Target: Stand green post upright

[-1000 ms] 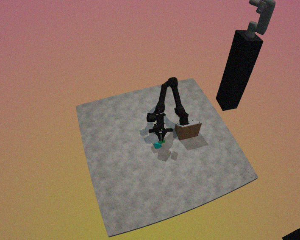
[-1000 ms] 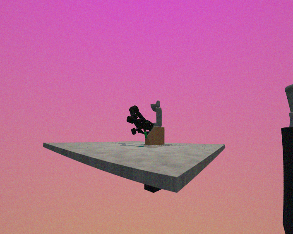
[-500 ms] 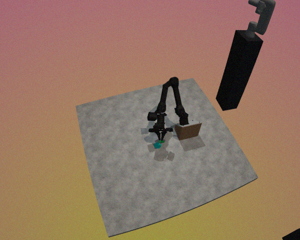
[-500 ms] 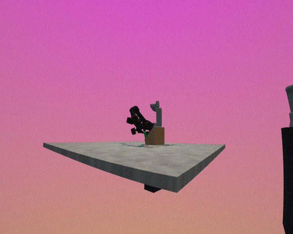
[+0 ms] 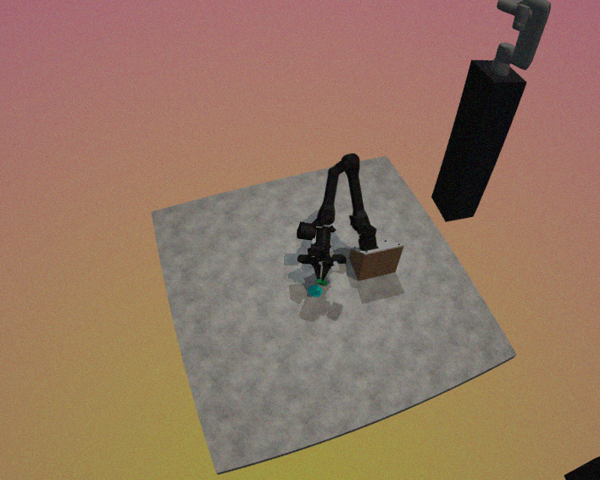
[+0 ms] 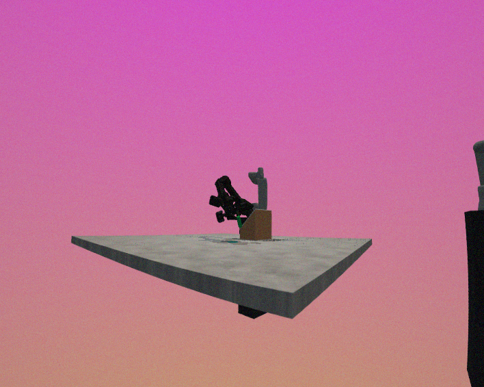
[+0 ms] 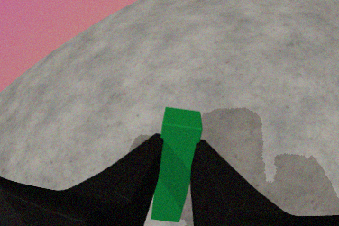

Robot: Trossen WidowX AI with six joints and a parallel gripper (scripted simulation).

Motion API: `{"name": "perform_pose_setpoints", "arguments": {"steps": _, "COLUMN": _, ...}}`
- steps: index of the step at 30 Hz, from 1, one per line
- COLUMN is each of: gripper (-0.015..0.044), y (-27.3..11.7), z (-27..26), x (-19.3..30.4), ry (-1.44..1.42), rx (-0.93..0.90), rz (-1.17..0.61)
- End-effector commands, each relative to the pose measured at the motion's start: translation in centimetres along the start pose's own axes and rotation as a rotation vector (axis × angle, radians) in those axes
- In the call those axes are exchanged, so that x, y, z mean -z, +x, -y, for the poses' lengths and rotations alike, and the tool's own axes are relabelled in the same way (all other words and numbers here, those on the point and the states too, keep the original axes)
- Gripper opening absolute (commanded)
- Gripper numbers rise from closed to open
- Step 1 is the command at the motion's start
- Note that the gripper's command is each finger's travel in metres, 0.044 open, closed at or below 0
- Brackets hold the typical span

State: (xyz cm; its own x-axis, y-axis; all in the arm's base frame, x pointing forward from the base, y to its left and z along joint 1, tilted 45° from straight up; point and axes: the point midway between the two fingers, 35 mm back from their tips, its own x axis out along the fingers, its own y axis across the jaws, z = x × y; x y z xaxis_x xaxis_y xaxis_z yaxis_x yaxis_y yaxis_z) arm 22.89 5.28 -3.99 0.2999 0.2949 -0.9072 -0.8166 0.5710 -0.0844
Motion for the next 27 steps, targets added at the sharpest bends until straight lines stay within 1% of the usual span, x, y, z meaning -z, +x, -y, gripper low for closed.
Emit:
{"name": "perform_pose_setpoints", "arguments": {"steps": 1, "gripper": 0.0022, "y": -0.3, "z": 0.2, "x": -0.2, "ry": -0.018, "rx": 0.016, "rz": 0.038}}
{"name": "perform_pose_setpoints", "arguments": {"steps": 27, "gripper": 0.0022, "y": -1.5, "z": 0.3, "x": -0.5, "ry": -0.108, "rx": 0.083, "rz": 0.2}}
